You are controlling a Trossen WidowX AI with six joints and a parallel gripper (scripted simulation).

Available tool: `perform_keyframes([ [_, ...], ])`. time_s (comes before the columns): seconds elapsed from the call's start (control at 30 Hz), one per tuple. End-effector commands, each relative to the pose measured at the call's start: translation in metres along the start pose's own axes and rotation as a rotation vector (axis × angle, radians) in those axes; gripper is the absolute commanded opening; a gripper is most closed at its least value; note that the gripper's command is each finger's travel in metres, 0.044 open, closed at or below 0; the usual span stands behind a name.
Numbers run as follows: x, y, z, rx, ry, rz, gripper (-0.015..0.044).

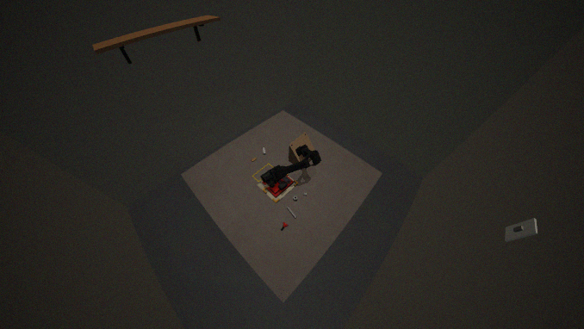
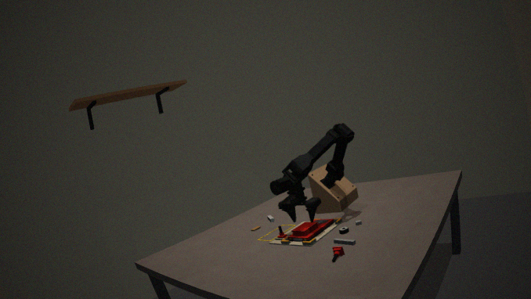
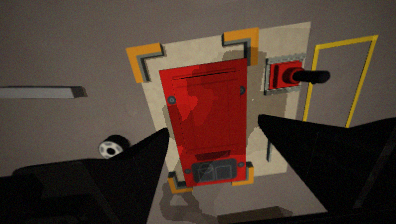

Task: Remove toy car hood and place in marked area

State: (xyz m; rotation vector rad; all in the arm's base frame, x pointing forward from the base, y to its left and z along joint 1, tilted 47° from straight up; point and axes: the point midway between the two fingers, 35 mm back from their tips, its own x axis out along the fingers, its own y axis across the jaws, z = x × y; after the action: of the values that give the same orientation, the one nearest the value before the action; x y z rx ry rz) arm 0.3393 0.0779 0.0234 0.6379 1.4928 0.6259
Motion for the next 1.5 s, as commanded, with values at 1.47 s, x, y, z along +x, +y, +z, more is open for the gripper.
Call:
perform_keyframes([
  [1.47,0.028,0.0,-0.001,0.009,0.001,0.007,0.044],
])
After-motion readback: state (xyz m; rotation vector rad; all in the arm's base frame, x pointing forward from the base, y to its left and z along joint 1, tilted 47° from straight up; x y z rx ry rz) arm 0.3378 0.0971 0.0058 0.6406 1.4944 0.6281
